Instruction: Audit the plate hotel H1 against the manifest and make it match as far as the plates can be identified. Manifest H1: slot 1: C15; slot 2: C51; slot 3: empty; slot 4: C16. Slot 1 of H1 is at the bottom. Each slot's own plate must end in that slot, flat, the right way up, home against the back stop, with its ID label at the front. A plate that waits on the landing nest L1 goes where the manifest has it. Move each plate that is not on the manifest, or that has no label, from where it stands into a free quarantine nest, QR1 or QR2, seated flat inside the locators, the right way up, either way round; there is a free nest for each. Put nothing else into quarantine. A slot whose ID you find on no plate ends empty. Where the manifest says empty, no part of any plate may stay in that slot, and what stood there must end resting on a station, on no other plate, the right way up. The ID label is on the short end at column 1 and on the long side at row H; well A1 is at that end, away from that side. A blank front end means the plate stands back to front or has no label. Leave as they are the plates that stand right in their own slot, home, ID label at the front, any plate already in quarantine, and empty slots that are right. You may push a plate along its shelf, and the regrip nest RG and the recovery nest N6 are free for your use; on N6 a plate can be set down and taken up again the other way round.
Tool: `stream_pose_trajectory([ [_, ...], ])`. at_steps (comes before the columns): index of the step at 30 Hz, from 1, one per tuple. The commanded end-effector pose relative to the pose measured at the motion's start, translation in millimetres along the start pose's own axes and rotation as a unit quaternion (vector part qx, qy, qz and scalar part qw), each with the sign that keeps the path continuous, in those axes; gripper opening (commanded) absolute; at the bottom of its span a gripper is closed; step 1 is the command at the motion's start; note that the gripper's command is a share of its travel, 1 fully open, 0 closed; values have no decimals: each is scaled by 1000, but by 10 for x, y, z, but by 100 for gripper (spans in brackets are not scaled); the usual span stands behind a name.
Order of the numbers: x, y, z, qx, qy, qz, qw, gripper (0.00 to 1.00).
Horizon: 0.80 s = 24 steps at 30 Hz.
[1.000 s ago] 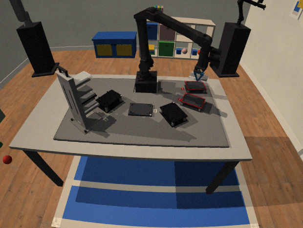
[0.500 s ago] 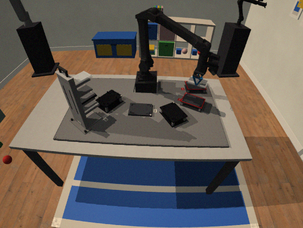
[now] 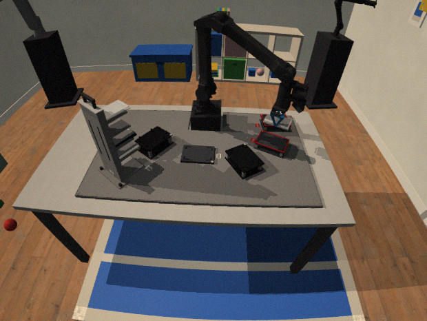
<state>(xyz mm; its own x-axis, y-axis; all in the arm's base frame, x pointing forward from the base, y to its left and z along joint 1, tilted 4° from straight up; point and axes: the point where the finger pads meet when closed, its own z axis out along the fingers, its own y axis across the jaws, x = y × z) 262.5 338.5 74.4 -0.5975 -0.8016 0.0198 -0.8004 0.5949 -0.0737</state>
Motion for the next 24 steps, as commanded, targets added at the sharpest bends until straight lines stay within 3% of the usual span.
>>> stream_pose_trajectory([
  [1,-43,-55,87,0,-5,1,1000,86],
  [11,-57,-56,343,0,-6,1,1000,86],
  [13,-57,-56,343,0,-6,1,1000,86],
  [14,-188,-20,247,0,-24,-1,1000,86],
  [16,-41,-19,434,0,-5,-3,1000,86],
  [21,-34,-52,569,0,-4,1,1000,86],
  [22,-34,-45,568,0,-4,1,1000,86],
  [24,-145,-15,406,0,-21,1,1000,86],
])
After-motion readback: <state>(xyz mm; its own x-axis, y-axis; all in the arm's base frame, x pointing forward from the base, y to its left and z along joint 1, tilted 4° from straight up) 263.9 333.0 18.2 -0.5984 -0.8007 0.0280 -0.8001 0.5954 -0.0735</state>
